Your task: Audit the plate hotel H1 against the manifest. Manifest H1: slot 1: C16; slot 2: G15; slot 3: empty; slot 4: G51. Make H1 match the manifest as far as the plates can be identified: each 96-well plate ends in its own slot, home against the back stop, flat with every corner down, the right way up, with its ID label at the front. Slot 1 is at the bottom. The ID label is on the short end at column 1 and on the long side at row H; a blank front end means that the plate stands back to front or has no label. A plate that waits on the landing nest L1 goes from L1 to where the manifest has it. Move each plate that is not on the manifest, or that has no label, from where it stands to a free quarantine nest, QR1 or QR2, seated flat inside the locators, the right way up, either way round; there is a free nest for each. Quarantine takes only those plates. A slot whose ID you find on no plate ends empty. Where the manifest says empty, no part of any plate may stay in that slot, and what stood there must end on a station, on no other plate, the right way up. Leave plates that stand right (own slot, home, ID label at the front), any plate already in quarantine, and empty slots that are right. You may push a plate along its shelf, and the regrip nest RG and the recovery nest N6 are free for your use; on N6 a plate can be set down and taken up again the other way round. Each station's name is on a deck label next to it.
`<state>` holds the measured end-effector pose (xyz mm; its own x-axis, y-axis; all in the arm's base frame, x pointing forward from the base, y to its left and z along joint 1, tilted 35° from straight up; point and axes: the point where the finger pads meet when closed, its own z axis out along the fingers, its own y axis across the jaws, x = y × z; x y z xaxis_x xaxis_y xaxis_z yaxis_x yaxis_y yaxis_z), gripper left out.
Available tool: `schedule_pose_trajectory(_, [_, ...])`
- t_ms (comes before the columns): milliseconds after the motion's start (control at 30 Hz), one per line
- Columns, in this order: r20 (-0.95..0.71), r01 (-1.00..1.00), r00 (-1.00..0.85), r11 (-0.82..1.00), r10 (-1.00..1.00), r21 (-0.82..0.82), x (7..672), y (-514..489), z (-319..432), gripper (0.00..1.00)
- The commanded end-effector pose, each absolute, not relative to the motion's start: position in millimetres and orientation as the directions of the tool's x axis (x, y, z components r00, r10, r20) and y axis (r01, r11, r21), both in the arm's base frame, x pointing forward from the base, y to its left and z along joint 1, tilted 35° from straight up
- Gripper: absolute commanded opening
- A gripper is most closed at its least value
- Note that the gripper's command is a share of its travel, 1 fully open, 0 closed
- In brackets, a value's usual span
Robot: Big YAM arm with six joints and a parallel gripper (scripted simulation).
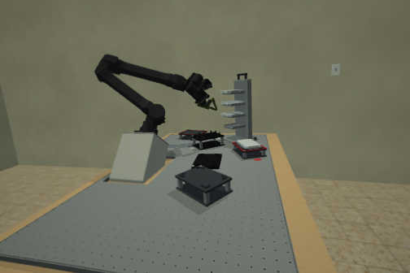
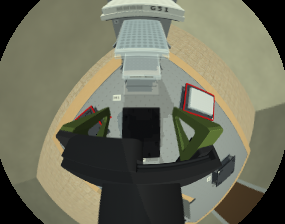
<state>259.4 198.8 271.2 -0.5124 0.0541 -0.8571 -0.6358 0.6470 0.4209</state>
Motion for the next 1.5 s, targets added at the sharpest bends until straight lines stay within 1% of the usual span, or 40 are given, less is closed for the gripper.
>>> schedule_pose_trajectory(0, [-0.856, -0.642, -0.513, 0.636, 0.060, 0.429, 258.4, 205.5, 265.5, 1.00])
schedule_pose_trajectory(867, [-0.858, -0.645, -0.510, 0.635, 0.057, 0.425, 260.3, 225.5, 239.1, 1.00])
schedule_pose_trajectory(933, [-0.858, -0.644, -0.510, 0.636, 0.058, 0.426, 262.9, 227.2, 240.3, 1.00])
schedule_pose_trajectory(1000, [-0.878, -0.663, -0.471, 0.624, 0.082, 0.414, 272.2, 232.8, 273.4, 1.00])
schedule_pose_trajectory(1467, [-0.878, -0.662, -0.472, 0.624, 0.082, 0.415, 288.1, 243.5, 280.3, 1.00])
